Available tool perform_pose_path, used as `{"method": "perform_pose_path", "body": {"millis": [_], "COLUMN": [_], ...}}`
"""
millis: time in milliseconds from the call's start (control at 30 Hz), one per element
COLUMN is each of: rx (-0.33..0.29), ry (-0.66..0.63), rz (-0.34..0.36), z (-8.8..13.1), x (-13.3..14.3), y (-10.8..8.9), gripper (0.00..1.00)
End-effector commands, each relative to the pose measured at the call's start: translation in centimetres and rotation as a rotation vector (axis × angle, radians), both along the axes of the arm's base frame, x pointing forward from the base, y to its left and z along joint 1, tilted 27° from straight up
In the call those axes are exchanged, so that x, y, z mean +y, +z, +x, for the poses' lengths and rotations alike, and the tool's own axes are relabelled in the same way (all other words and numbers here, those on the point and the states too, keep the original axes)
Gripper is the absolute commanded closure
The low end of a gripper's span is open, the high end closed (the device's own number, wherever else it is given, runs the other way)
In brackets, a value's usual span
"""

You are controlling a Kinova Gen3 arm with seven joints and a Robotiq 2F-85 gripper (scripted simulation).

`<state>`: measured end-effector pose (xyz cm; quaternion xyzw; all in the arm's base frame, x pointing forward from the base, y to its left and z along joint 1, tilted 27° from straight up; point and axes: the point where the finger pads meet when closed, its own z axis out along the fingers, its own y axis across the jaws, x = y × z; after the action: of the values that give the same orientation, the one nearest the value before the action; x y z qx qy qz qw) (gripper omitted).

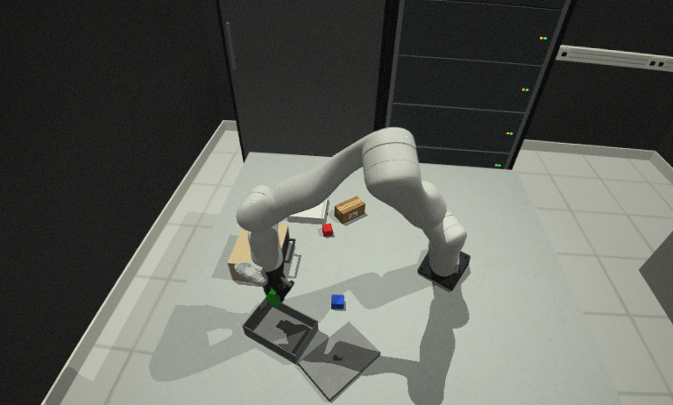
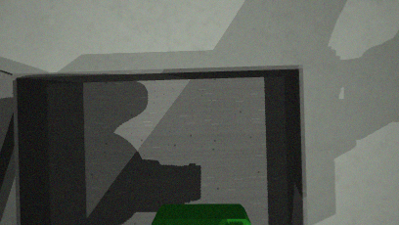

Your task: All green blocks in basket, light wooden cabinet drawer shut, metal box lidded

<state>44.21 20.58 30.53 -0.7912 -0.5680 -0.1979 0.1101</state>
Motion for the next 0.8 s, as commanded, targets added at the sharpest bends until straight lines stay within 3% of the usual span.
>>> {"method": "perform_pose_path", "body": {"millis": [0,400,767], "rx": [-0.008,-0.008,-0.012], "ry": [0.0,0.0,-0.003], "rz": [0.003,0.003,0.003], "z": [-0.3,-0.6,-0.6], "x": [-0.5,-1.3,-1.4], "y": [1.7,3.5,3.7], "gripper": [0.9,0.9,0.9]}}
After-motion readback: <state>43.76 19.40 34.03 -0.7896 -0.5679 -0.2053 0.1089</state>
